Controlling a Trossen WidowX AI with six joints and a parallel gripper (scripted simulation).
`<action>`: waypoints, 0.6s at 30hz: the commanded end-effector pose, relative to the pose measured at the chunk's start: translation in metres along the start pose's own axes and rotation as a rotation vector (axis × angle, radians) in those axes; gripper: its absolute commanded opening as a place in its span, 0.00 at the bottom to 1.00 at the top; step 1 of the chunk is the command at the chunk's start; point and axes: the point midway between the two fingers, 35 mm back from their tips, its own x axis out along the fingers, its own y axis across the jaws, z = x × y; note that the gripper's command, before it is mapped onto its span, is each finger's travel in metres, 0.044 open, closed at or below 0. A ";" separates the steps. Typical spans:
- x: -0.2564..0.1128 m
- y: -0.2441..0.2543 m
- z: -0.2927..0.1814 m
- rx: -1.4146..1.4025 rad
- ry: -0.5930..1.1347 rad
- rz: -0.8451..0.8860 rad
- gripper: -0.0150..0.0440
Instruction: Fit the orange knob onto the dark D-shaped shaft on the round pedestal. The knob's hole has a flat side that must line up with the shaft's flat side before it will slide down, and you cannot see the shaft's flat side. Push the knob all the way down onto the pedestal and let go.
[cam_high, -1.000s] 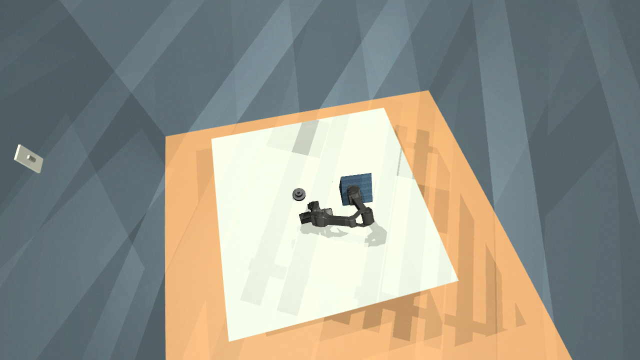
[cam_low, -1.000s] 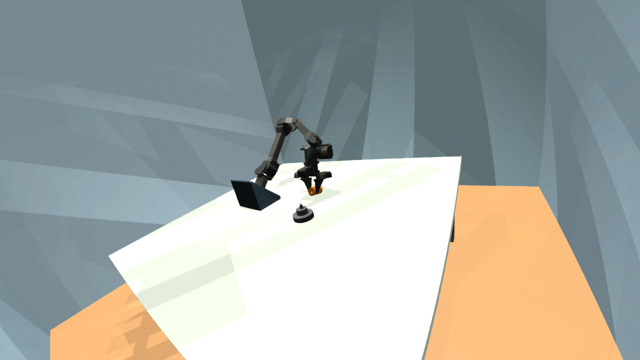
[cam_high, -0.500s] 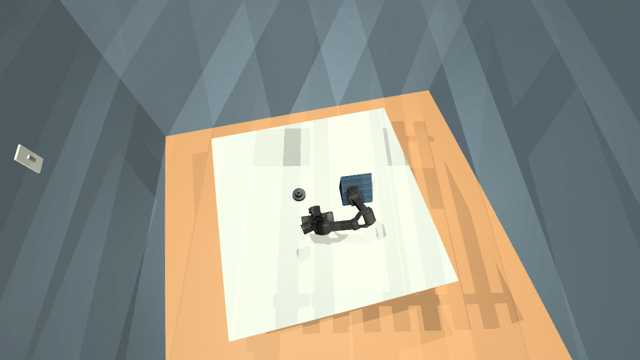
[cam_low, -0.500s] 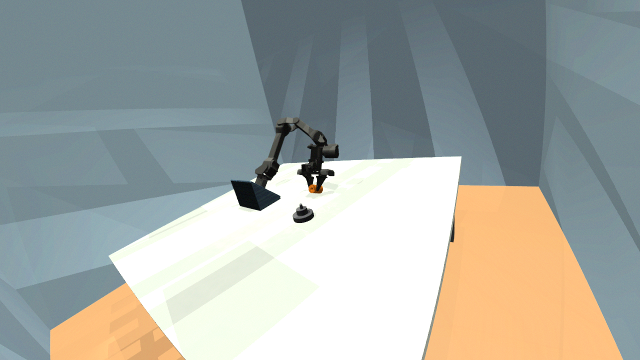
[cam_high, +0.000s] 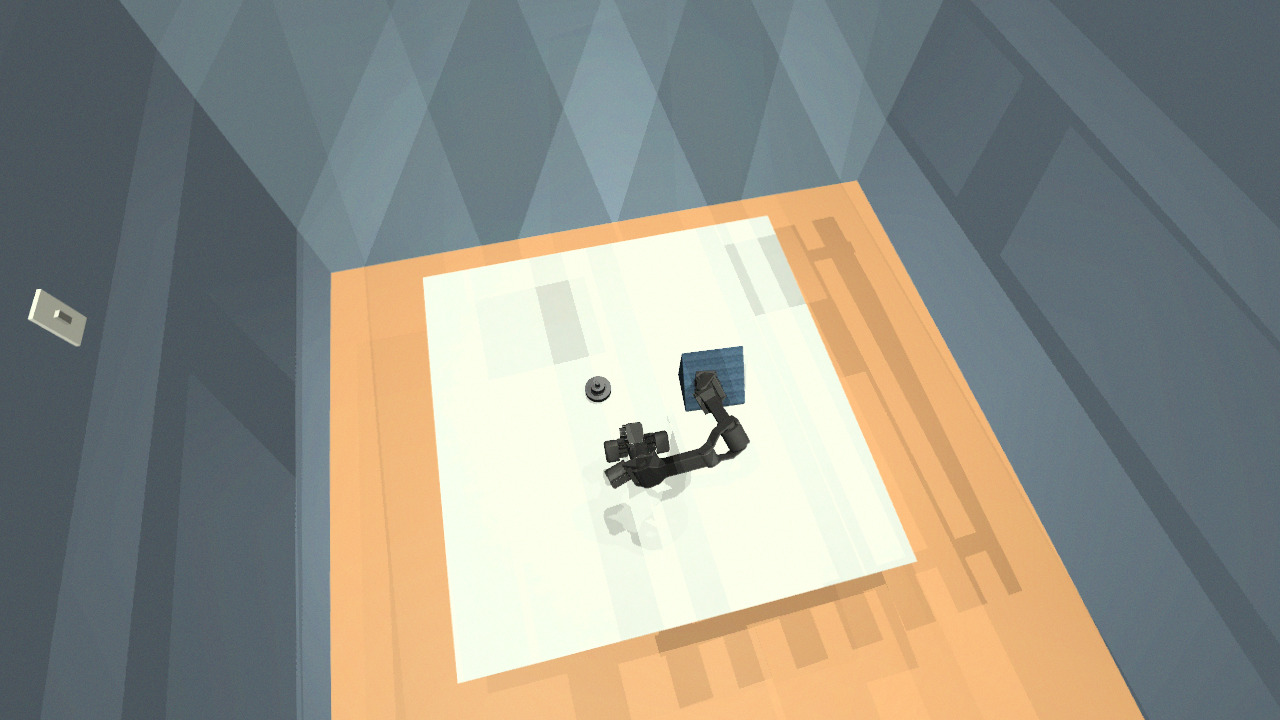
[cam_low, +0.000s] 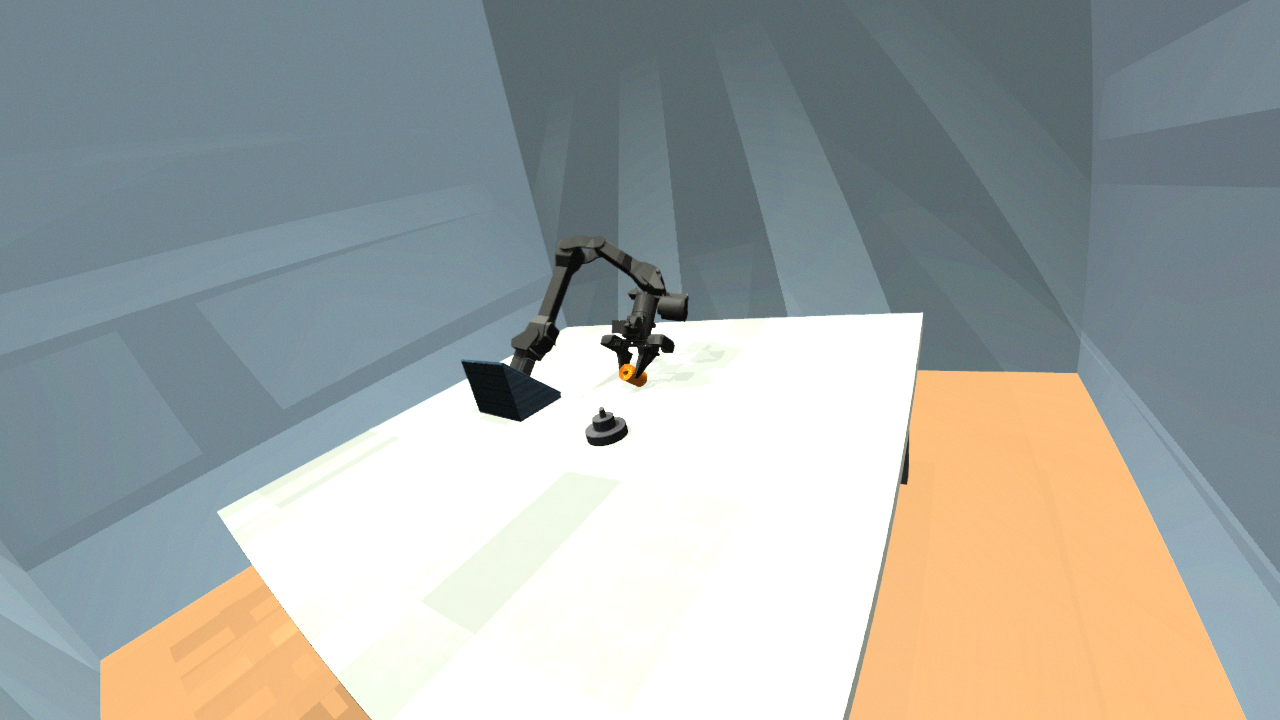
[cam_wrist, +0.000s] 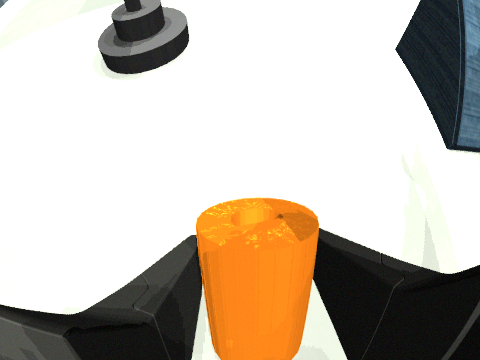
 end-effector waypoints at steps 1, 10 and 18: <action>-0.003 0.000 -0.003 0.002 -0.057 0.001 0.56; -0.009 0.000 -0.010 0.002 -0.190 0.001 0.56; -0.013 0.000 -0.016 0.003 -0.308 0.000 0.56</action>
